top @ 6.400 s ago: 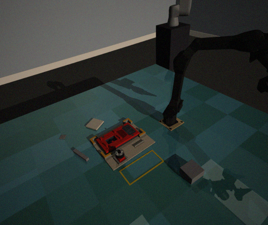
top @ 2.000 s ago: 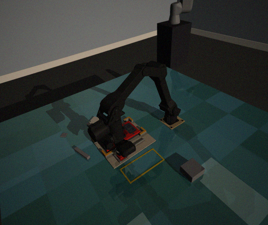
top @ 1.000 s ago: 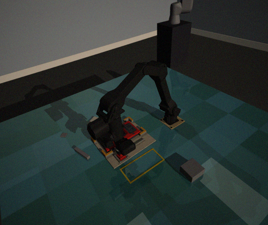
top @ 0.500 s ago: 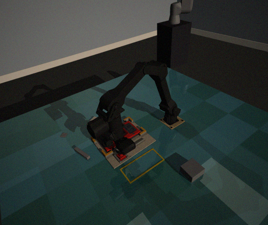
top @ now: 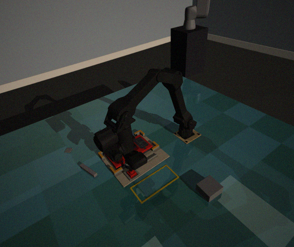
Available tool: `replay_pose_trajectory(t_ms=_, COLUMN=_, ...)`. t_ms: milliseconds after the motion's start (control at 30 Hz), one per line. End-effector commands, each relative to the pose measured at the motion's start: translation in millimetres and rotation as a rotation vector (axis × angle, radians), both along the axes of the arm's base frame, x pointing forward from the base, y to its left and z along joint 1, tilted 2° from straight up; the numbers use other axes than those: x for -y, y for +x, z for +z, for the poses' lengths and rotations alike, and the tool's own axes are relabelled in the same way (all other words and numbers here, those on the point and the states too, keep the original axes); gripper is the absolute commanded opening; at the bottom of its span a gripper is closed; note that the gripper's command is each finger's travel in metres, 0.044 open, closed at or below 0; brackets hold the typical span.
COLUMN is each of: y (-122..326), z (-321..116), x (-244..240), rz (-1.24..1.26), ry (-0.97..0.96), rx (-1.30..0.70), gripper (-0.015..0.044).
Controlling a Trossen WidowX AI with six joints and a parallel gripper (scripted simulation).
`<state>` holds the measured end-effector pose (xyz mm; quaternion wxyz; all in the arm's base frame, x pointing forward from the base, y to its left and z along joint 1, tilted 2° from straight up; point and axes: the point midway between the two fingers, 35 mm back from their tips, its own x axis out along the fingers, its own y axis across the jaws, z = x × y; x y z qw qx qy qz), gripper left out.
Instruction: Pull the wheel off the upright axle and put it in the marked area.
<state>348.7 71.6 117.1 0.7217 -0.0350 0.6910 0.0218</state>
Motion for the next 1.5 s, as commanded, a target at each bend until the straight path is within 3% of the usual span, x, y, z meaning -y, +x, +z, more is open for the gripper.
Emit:
replay_pose_trajectory(t_ms=0, y=0, z=3, x=0, rz=-0.001, ry=0.001, rx=0.005, gripper=0.0)
replay_pose_trajectory(t_ms=533, y=-3, z=40, x=0, rz=-0.001, ry=0.001, rx=0.006, gripper=0.0)
replay_pose_trajectory(t_ms=1167, y=-59, z=35, x=-85, rz=-0.001, ry=0.009, rx=0.0, gripper=0.0)
replay_pose_trajectory(t_ms=1467, y=-61, z=20, x=-88, rz=-0.001, ry=0.01, rx=0.0, gripper=0.0)
